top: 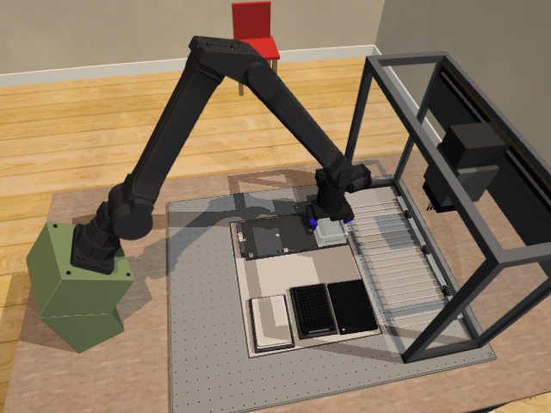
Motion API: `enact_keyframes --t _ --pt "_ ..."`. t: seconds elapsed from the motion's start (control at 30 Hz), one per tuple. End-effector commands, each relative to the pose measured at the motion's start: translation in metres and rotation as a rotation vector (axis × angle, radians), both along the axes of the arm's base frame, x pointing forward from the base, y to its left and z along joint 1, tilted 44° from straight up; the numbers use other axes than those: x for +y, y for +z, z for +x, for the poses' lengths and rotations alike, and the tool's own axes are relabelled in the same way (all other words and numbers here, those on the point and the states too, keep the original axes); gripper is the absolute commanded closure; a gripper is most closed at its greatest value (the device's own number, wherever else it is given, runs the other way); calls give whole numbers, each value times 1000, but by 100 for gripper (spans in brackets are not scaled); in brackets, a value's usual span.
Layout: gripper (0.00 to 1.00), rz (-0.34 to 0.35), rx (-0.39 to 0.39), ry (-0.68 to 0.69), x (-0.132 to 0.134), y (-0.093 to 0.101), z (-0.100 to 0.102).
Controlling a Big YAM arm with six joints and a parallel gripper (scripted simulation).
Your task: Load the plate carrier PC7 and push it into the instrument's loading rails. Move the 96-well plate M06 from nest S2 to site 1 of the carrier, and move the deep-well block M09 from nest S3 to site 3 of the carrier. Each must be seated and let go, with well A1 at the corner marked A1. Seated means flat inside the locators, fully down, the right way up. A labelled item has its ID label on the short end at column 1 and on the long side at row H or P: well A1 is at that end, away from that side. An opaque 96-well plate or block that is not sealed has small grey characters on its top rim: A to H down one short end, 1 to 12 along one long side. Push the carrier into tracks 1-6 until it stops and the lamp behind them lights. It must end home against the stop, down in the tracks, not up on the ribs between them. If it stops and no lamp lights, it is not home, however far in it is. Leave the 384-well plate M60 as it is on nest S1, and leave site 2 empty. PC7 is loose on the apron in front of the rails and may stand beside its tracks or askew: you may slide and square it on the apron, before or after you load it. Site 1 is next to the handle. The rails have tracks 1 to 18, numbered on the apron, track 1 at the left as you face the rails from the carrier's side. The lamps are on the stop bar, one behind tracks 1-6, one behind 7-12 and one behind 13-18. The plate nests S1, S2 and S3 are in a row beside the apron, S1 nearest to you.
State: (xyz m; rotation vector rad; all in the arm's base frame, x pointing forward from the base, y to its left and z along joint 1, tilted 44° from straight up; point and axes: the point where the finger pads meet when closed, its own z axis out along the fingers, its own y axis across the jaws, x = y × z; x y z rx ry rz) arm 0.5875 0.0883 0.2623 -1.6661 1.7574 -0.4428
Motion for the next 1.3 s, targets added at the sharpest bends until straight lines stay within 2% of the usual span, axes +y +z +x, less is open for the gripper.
enact_keyframes --t 0.0,0.2,0.23,0.8,0.87,0.97,1.1,1.27 --pt "100 12 -17 -3 5 8 3" --pt "100 12 -17 -3 5 8 4" --pt "4 8 -36 -1 1 20 3" --pt "4 8 -36 -1 1 20 3" --pt "4 13 -24 -8 -1 24 -12" --pt "4 10 -33 -12 -8 35 -16" --pt "4 7 -27 -8 -9 36 -22" --pt "4 1 -34 -1 -12 51 -32"
